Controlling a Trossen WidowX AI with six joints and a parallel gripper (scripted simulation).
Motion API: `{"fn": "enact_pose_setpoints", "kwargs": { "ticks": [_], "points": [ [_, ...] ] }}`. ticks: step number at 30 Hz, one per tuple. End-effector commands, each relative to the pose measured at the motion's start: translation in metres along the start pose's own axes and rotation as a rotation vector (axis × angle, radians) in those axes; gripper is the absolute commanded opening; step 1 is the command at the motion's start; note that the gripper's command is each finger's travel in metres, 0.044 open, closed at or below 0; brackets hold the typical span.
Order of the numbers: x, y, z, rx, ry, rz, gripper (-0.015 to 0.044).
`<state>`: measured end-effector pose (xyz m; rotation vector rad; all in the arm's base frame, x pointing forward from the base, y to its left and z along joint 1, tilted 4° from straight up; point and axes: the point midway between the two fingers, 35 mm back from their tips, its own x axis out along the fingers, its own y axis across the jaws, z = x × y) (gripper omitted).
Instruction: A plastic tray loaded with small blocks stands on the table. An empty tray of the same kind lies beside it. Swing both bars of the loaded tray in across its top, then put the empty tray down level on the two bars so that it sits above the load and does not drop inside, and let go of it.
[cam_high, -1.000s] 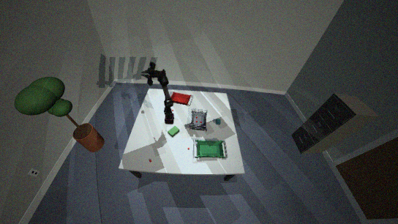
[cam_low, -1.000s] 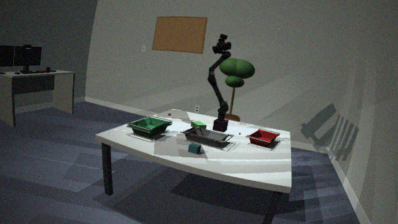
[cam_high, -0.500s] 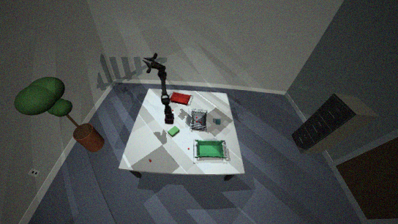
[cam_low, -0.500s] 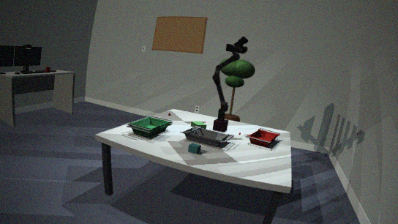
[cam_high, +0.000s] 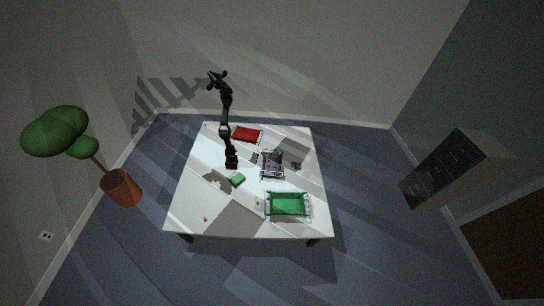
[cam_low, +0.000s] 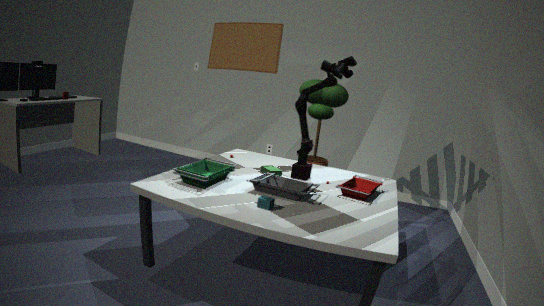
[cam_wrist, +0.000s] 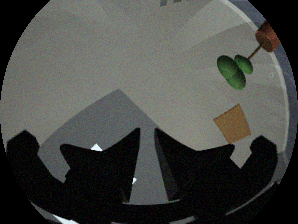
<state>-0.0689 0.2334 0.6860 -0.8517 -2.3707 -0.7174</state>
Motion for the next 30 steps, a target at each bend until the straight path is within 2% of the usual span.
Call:
{"fn": "enact_pose_setpoints", "kwargs": {
  "ticks": [1,7,14,23,30],
  "points": [
    [-0.011,0.038,0.021,0.033,-0.041,0.116,0.0082],
    [-0.031,0.09,0.054,0.093,-0.112,0.281,0.0082],
    [-0.081,0.162,0.096,0.167,-0.207,0.538,0.0082],
    [-0.184,0.246,0.157,0.299,-0.339,0.927,0.0082],
    [-0.276,0.279,0.189,0.391,-0.415,1.221,0.0082]
  ]
}}
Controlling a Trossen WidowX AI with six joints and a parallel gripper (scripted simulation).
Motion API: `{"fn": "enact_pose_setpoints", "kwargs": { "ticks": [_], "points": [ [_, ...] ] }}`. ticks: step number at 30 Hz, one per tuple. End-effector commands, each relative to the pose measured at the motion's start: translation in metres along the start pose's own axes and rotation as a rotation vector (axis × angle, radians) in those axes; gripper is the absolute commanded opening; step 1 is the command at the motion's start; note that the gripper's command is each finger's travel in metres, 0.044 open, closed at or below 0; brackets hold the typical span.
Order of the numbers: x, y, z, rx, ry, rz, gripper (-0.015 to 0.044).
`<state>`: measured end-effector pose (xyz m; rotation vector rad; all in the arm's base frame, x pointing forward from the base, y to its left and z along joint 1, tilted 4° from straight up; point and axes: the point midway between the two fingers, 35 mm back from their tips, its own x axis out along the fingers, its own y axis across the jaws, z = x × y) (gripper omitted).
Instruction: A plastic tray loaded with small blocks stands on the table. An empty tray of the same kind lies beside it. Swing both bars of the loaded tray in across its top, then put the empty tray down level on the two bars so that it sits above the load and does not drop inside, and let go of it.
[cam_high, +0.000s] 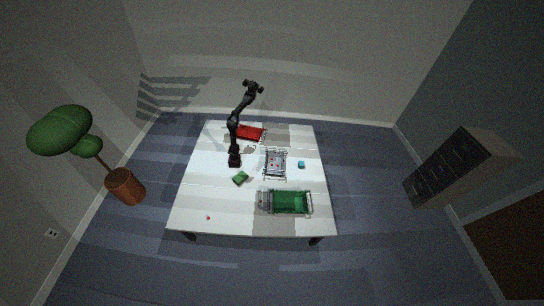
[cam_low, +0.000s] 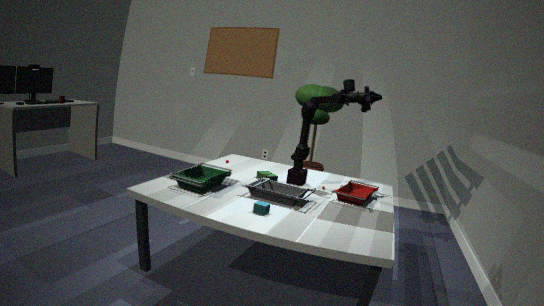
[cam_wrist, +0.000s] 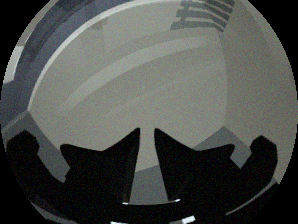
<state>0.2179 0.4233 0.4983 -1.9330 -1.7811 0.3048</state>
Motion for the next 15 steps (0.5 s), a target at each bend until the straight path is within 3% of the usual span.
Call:
{"fn": "enact_pose_setpoints", "kwargs": {
  "ticks": [1,11,15],
  "points": [
    [-0.003,0.06,0.017,0.057,-0.048,0.171,0.0082],
    [-0.045,0.203,0.067,0.249,-0.176,0.596,0.0082],
    [-0.064,0.237,0.082,0.305,-0.21,0.709,0.0082]
  ]
}}
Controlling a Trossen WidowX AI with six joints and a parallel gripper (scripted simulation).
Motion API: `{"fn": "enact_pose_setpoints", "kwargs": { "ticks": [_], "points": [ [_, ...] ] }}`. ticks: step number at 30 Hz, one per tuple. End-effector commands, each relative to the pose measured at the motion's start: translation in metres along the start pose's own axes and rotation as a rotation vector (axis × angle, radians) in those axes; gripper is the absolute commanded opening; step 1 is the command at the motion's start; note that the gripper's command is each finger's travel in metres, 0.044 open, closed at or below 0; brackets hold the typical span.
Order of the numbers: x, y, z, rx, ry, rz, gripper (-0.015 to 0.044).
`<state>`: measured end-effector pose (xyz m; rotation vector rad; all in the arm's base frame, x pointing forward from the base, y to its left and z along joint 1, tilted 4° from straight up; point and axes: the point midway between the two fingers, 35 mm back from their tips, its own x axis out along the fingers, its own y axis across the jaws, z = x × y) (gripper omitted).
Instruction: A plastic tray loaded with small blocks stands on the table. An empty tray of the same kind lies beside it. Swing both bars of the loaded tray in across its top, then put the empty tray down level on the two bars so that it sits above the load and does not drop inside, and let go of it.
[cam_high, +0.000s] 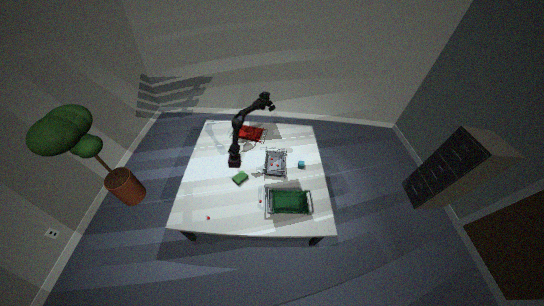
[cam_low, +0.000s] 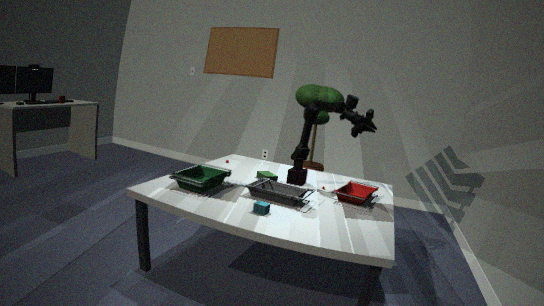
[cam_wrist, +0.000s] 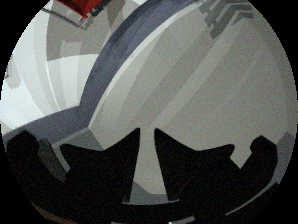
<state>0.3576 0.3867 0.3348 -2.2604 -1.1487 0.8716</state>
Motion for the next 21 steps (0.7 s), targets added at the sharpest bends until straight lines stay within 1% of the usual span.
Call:
{"fn": "enact_pose_setpoints", "kwargs": {
  "ticks": [1,8,11,15,17,21],
  "points": [
    [0.007,0.051,0.01,0.069,-0.048,0.14,0.0082],
    [0.006,0.158,0.035,0.169,-0.171,0.438,0.0082],
    [-0.004,0.206,0.05,0.228,-0.233,0.574,0.0082],
    [-0.027,0.266,0.074,0.32,-0.327,0.76,0.0082],
    [-0.038,0.288,0.084,0.356,-0.367,0.831,0.0082],
    [-0.055,0.315,0.099,0.394,-0.435,0.92,0.0082]
  ]
}}
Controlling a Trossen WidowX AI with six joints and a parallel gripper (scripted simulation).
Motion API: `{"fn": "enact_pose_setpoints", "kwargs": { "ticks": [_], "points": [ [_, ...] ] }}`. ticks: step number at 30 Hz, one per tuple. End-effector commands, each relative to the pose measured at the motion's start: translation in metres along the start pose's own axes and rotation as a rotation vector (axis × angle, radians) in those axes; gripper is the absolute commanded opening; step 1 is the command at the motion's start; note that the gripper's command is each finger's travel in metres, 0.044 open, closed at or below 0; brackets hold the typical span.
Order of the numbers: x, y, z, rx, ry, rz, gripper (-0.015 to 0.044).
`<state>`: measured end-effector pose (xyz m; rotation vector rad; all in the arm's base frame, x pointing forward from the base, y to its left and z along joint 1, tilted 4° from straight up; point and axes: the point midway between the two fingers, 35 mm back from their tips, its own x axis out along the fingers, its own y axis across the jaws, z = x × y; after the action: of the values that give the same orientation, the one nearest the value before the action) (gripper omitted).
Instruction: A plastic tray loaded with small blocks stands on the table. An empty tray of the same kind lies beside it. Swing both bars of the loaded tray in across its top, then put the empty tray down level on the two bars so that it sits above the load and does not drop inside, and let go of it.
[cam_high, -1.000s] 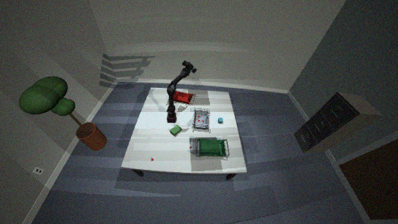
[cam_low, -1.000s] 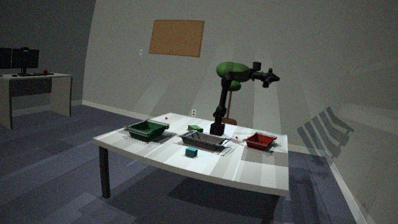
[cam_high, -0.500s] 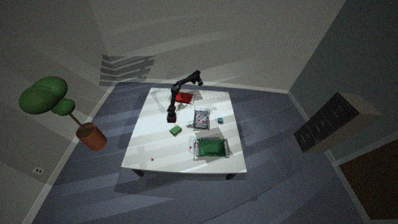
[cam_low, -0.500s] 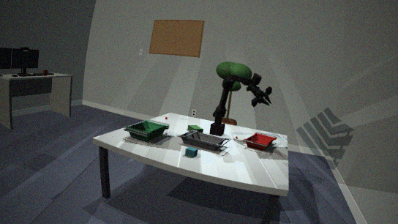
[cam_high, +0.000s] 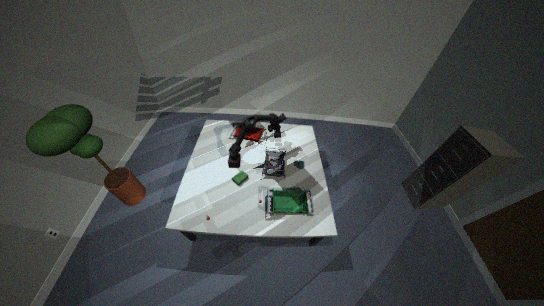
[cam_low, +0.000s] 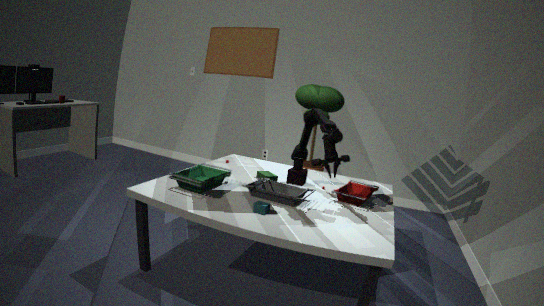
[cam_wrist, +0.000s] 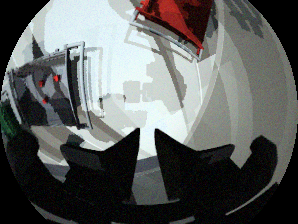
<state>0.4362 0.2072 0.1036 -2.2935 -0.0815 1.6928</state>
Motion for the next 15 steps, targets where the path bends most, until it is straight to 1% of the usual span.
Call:
{"fn": "enact_pose_setpoints", "kwargs": {
  "ticks": [1,4,6,15],
  "points": [
    [0.018,0.047,0.006,0.033,-0.095,0.144,0.0082],
    [0.031,0.092,0.017,0.054,-0.206,0.271,0.0082],
    [0.035,0.11,0.023,0.061,-0.255,0.32,0.0082],
    [0.04,0.114,0.024,0.062,-0.262,0.326,0.0082]
  ]
}}
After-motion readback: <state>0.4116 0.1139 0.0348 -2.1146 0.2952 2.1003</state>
